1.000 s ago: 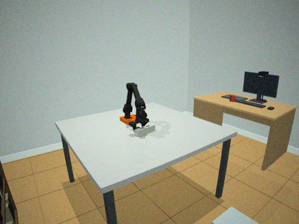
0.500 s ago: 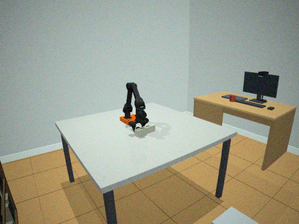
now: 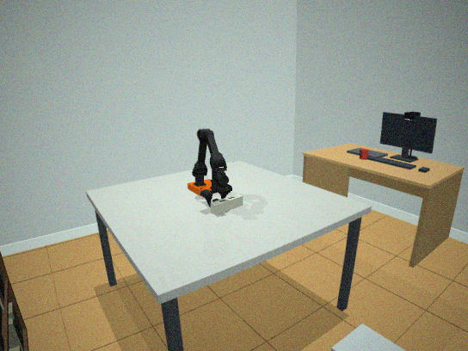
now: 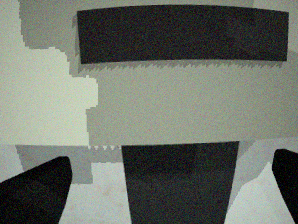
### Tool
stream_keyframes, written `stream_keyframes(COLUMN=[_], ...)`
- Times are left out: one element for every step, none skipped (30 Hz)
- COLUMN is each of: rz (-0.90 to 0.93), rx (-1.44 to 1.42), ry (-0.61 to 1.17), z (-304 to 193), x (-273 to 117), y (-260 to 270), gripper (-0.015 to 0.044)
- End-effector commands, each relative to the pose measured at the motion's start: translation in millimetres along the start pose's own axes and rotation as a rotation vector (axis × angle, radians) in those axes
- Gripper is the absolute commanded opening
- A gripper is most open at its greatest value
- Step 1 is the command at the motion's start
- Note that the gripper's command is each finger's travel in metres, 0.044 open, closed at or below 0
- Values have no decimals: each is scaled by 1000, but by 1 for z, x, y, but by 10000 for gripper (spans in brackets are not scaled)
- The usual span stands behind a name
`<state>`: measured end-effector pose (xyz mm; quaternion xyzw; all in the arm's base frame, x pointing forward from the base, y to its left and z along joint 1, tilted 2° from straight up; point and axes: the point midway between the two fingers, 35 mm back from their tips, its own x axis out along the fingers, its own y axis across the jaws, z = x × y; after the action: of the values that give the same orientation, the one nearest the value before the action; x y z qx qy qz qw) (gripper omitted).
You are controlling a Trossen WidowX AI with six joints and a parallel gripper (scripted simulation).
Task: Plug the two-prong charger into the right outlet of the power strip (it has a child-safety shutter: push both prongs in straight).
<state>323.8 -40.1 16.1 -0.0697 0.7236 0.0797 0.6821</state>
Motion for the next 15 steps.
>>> stream_keyframes(rz=[2,2,2,2,2,2,2,2,2,2,2,2,2,2,2], rx=[-4,-4,-4,-4,-4,-4,-4,-4,-4,-4,-4,-4,-4,-4,-4], ry=[-7,-7,-8,-9,-9,-10,-10,-11,-11,-11,-11,-11,-11,-11,-11], z=[-2,-2,-3,-3,-3,-3,-4,-4,-4,-5,-5,-6,-7,-8,-9], x=[-1,-1,-1,-1,-1,-1,-1,-1,-1,-1,-1,0,0,0,0], y=[1,1,1,1,1,1,1,1,1,1,1,1,1,0,0], gripper=[440,440,440,440,440,440,440,440,440,440,440,440,440,440,440])
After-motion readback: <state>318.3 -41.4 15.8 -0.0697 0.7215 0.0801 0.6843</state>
